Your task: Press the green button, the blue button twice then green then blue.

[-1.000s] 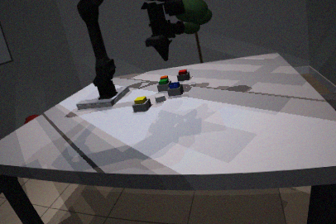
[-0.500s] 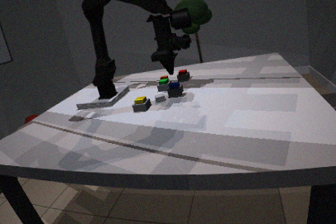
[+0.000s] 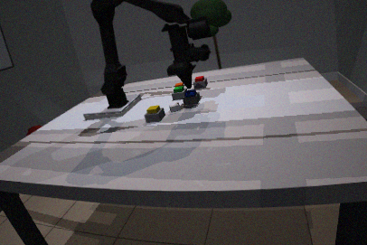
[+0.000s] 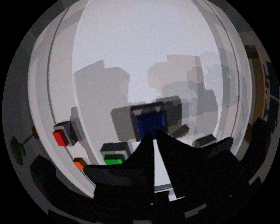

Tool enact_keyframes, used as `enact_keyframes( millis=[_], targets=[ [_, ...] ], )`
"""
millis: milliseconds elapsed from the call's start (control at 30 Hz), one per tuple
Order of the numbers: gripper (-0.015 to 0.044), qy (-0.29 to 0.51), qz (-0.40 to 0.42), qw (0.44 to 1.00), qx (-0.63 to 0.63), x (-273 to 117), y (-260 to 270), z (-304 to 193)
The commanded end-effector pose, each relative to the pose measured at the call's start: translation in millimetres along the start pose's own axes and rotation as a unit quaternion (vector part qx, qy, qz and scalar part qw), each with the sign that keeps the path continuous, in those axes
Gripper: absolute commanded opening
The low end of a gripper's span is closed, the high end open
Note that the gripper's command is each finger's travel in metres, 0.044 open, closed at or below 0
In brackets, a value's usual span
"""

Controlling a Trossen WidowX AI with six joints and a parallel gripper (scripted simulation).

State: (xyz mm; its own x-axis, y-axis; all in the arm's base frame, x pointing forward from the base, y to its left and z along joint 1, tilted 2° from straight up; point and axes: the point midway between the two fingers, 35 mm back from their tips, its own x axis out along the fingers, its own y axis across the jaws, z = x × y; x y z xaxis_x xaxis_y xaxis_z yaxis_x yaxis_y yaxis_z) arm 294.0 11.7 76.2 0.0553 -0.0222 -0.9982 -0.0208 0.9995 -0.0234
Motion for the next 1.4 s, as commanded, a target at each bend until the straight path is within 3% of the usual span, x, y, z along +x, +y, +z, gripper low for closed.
enact_keyframes(
  millis=[0,967,1100,1367],
  targets=[
    [0.002,0.0,0.002,1.0,-0.003,8,1,0],
    [0.002,0.0,0.002,1.0,-0.003,20,1,-1],
    [0.002,0.0,0.002,1.0,-0.003,-11,0,-1],
    [0.002,0.0,0.002,1.0,-0.003,-13,0,-1]
  ],
)
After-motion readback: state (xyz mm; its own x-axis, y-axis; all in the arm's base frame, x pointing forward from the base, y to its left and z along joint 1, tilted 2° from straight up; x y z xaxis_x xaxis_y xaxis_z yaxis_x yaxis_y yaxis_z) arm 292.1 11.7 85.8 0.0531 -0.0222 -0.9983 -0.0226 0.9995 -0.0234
